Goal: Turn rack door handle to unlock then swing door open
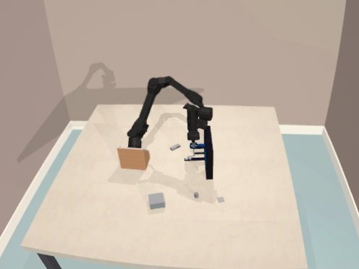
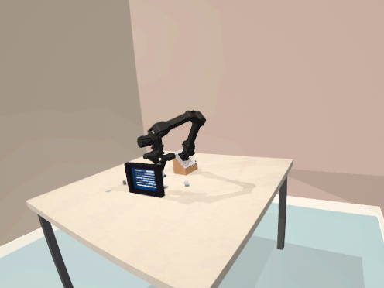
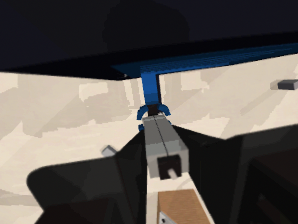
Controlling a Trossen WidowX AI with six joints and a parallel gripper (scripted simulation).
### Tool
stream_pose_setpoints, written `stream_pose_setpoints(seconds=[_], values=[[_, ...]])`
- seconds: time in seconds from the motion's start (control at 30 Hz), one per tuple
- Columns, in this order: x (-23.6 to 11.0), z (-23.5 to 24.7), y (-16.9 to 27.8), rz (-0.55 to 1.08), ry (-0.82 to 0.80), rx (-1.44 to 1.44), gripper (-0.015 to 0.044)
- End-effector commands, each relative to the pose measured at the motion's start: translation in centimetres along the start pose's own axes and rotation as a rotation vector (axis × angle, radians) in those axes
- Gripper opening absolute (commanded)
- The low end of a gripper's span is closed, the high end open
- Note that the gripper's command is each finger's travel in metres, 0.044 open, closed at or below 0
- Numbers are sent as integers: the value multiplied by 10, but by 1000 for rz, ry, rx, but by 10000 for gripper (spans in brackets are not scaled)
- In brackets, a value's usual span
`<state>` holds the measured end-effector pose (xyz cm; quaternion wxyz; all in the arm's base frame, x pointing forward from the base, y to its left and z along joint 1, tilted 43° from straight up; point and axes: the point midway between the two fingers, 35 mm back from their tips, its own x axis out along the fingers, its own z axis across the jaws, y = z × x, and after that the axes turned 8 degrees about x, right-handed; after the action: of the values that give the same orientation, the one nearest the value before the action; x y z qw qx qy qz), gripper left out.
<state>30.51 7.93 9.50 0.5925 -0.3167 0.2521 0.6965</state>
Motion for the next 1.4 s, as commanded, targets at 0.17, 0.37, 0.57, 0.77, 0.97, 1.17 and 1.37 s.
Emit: stream_pose_setpoints(seconds=[0.17, 0.37, 0.57, 0.77, 0.97, 1.17, 1.37], values=[[0, 0, -1, -3, -1, 3, 23], [0, 0, -1, -3, -1, -119, 23], [0, 0, -1, -3, -1, -415, 23], [0, 0, 0, -3, 0, -711, 23], [0, 0, 0, -3, 0, -1006, 23], [0, 0, 0, -3, 1, -1302, 23], [0, 0, 0, -3, 1, -1597, 23]])
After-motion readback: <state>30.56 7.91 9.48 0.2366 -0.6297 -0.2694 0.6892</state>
